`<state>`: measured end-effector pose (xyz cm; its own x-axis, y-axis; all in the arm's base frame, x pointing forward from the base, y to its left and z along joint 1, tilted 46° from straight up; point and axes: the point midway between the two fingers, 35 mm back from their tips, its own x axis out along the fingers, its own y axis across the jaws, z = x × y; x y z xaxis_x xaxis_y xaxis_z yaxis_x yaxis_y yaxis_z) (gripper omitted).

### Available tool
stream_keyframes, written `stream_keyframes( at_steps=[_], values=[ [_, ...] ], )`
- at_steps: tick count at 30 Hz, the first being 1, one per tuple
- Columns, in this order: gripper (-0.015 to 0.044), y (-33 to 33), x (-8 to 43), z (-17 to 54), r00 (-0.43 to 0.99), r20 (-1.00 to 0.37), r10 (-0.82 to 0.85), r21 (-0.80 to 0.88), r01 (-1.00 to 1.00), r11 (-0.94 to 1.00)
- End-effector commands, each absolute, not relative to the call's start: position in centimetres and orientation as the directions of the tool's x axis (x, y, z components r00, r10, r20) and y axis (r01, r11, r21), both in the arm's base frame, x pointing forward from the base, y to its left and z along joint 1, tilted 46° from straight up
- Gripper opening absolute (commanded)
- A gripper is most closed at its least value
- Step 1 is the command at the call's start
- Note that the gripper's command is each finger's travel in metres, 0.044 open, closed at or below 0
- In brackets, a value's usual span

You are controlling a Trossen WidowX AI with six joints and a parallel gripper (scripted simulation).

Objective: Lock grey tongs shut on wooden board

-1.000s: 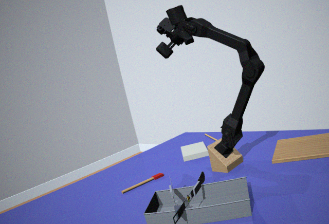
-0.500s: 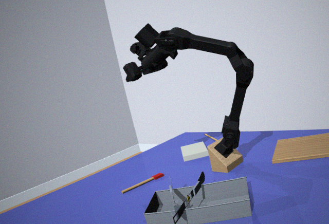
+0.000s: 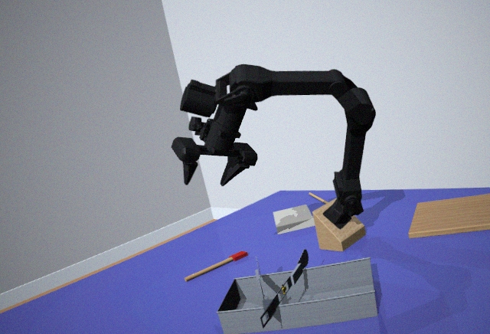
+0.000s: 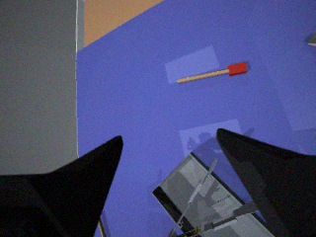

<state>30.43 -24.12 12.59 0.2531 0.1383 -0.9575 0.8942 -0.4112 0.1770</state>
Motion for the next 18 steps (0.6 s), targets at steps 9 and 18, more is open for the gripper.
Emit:
stream_keyframes(
  at_steps=[9,18],
  values=[
    [0.0440,-6.6,36.3,13.8,0.148,-0.754,0.640,-0.427,0.630,-0.648],
    [0.0440,-3.5,36.6,14.3,0.106,-0.697,0.710,-0.561,0.536,-0.631]
  ],
)
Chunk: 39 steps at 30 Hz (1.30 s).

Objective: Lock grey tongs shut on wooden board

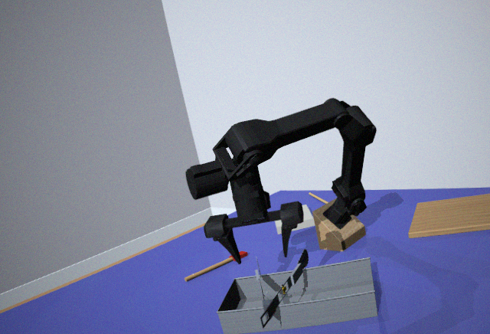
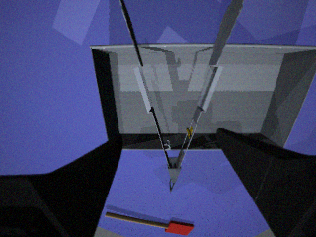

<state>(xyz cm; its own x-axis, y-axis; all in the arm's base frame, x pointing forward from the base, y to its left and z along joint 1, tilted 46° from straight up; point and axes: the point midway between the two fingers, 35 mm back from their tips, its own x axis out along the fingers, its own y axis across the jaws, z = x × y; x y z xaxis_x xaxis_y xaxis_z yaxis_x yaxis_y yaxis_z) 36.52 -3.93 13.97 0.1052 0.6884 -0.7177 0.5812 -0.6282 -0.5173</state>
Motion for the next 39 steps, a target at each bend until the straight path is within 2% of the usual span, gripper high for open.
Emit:
stream_keyframes(
  at_steps=[1,39],
  values=[
    [0.0440,-3.5,36.6,14.3,0.106,-0.697,0.710,-0.561,0.536,-0.631],
    [0.0440,-0.4,37.2,12.1,0.109,-0.700,0.706,-0.557,0.535,-0.635]
  ],
)
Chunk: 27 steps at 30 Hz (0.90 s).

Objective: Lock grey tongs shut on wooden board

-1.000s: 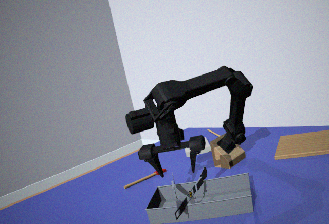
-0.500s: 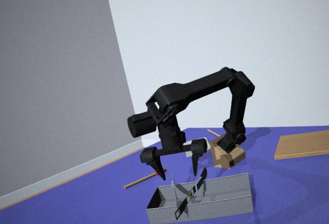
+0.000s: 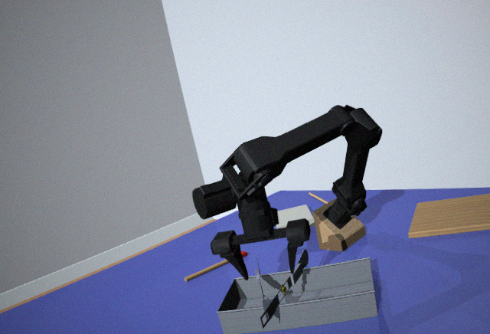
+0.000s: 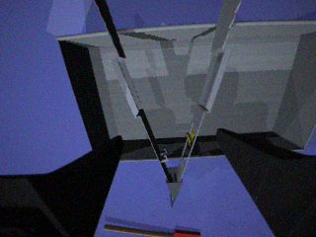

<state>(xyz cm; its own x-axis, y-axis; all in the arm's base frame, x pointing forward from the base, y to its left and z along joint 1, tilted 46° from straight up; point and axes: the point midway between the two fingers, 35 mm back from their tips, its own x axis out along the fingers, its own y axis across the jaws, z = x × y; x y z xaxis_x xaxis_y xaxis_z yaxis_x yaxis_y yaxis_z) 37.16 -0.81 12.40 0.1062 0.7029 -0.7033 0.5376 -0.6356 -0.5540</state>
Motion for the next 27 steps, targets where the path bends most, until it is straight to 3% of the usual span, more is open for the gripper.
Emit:
stream_keyframes(
  at_steps=[1,27],
  values=[
    [0.0440,-0.3,37.3,12.0,0.109,-0.700,0.706,-0.557,0.535,-0.635],
    [0.0440,2.8,37.6,9.2,0.110,-0.697,0.708,-0.559,0.535,-0.633]
  ],
)
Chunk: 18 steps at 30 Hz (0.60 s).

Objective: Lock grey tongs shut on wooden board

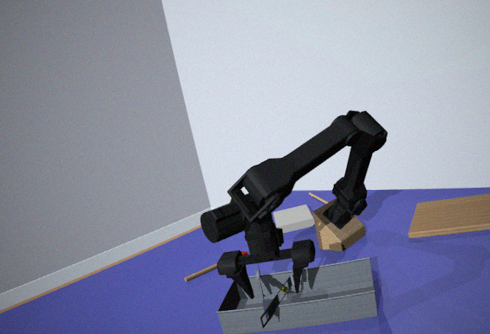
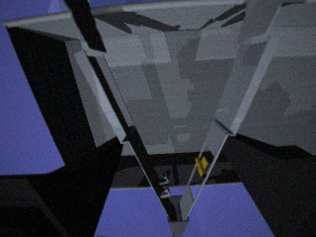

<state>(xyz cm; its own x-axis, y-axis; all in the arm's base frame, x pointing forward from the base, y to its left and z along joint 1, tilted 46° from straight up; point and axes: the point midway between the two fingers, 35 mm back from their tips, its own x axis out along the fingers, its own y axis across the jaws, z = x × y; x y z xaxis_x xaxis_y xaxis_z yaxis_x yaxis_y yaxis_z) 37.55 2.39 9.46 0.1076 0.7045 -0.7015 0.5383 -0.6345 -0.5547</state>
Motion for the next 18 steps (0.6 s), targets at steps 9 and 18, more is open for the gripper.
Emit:
stream_keyframes(
  at_steps=[9,18],
  values=[
    [0.0440,3.9,37.5,8.2,0.110,-0.695,0.710,-0.560,0.536,-0.631],
    [0.0328,4.0,37.5,8.2,0.107,-0.699,0.707,-0.557,0.539,-0.632]
  ],
)
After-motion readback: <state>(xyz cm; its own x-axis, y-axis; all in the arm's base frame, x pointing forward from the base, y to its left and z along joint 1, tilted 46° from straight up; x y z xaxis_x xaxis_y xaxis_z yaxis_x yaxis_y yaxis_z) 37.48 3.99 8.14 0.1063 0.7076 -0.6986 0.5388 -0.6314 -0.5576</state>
